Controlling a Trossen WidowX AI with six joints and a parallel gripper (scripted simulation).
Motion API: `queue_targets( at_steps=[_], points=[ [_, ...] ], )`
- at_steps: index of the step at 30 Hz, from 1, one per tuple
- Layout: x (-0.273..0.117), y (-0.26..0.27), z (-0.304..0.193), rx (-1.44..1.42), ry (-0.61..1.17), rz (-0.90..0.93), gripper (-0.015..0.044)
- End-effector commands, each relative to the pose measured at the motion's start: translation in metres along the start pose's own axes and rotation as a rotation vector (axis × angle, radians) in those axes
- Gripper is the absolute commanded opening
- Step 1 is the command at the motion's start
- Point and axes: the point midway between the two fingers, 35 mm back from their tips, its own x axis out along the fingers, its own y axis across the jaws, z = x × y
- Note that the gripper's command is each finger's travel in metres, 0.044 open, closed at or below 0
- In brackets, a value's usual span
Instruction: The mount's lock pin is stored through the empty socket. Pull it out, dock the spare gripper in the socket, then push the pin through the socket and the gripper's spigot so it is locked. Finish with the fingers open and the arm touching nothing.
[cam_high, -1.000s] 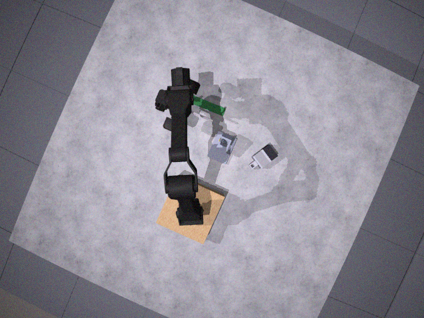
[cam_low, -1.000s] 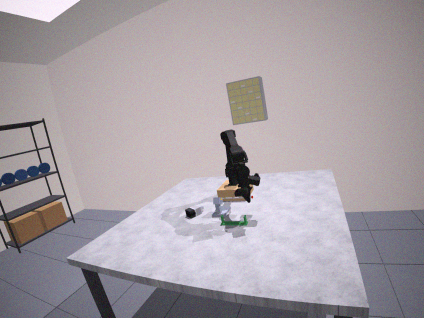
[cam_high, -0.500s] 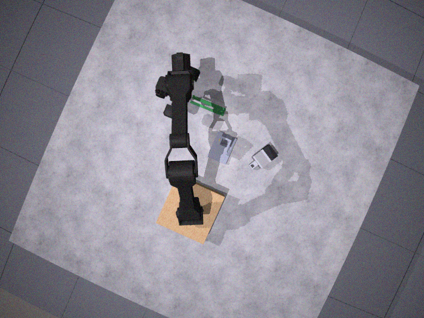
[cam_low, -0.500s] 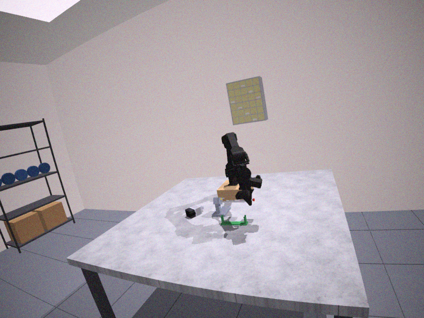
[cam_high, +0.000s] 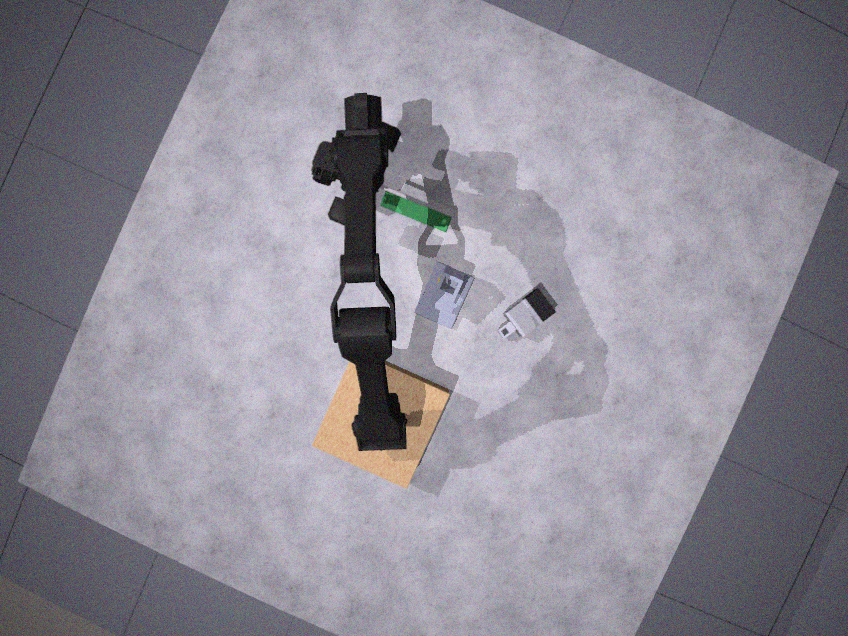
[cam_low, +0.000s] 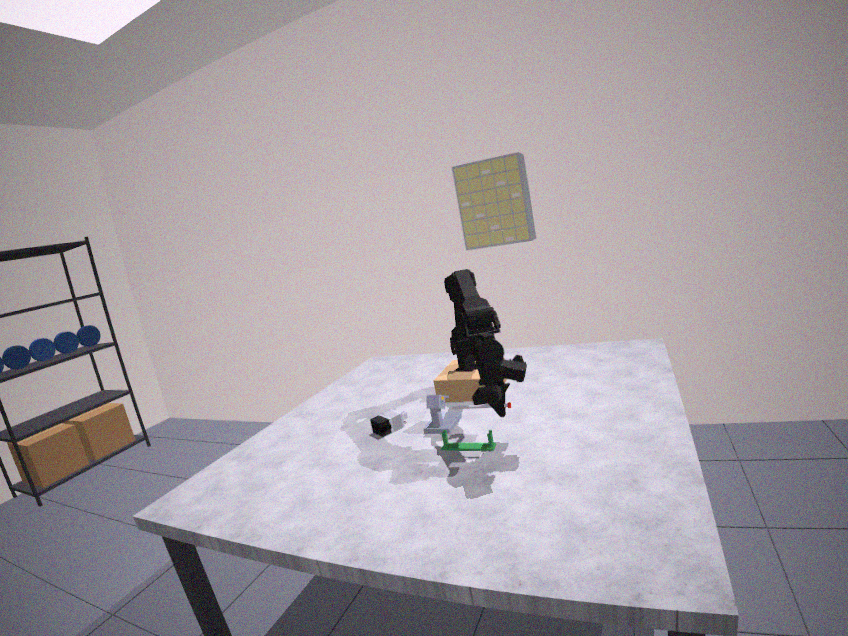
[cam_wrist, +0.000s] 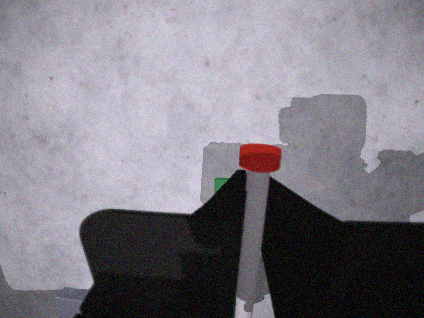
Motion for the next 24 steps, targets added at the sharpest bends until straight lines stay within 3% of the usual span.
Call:
queue_targets(
  at_steps=[1,24],
  points=[
    [0.008,0.001,-0.002,-0.004,0.002,0.005,0.0000],
    [0.044,0.002,-0.006,-0.006,-0.008,-0.016,0.0000]
  ],
)
